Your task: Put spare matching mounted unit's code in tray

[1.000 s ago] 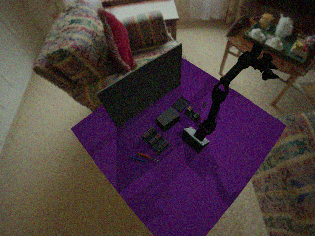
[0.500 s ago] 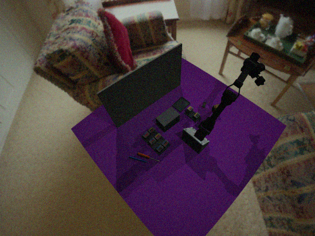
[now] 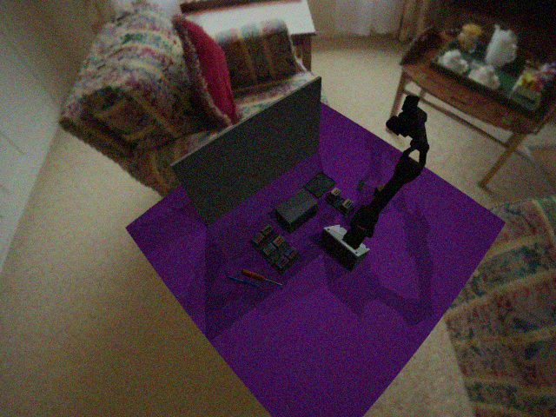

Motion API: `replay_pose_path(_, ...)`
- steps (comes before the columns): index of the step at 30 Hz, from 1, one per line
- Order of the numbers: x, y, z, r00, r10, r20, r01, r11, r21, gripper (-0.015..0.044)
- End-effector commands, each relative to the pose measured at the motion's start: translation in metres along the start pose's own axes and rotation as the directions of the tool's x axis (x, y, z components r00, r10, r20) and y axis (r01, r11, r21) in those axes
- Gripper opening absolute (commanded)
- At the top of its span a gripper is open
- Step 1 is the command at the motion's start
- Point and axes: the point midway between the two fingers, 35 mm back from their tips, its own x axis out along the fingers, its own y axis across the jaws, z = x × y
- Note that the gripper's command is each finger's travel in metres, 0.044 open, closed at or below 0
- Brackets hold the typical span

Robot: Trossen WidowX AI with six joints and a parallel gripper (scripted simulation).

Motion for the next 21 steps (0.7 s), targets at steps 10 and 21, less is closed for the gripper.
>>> replay_pose_path(10, -0.037, 0.155, -0.144, 0.907, 0.27, -0.323, -0.376, 0.864, -0.335, 0.044)
replay_pose_path(21, -0.132, 0.221, -0.293, 0.781, 0.297, -0.549, -0.609, 0.556, -0.566, 0.044)
